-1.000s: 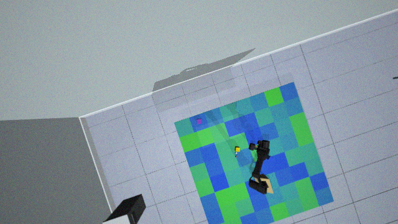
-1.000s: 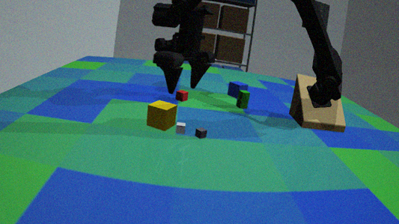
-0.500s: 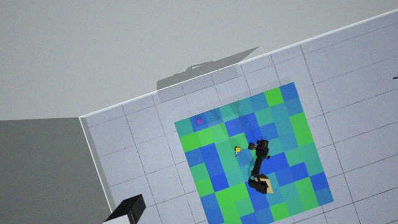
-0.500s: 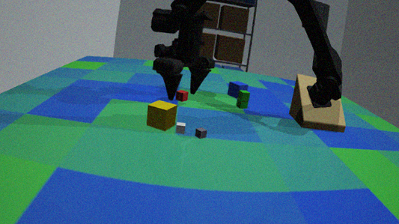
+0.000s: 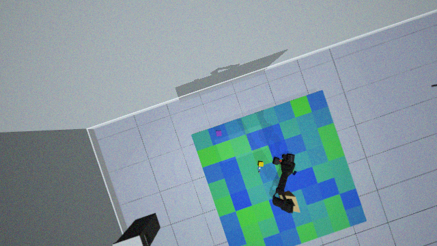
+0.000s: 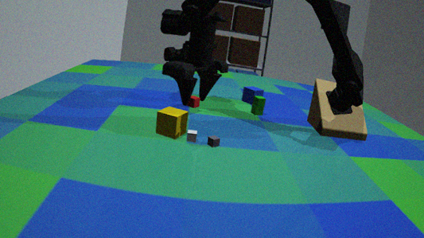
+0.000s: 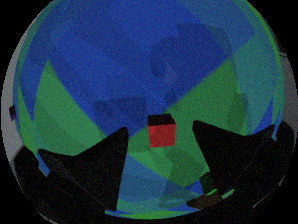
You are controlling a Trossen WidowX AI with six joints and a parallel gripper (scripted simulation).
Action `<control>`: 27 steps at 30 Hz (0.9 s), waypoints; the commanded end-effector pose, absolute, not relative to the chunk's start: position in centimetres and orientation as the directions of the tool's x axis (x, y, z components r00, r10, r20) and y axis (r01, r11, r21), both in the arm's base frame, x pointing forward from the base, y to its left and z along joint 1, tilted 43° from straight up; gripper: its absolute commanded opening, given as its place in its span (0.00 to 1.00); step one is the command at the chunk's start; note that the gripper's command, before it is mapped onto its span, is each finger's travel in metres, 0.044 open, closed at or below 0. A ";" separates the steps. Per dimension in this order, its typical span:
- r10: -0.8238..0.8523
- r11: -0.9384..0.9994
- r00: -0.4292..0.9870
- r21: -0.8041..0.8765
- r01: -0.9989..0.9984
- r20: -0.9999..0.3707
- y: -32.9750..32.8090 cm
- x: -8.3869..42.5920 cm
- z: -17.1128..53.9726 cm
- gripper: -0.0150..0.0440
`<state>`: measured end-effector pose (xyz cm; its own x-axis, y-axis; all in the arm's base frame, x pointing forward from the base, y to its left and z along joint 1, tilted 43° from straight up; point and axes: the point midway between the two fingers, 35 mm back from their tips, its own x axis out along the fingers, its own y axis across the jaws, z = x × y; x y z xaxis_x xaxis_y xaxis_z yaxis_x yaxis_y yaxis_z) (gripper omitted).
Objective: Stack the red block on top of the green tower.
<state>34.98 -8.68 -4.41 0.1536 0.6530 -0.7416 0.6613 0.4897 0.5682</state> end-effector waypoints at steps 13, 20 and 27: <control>0.656 0.484 0.156 0.570 0.664 -0.739 -8.6 35.0 -4.4 0.30; 0.655 0.485 0.156 0.569 0.664 -0.740 -10.0 34.7 -3.0 0.25; 0.654 0.485 0.156 0.569 0.664 -0.740 -12.2 34.2 -0.5 0.25</control>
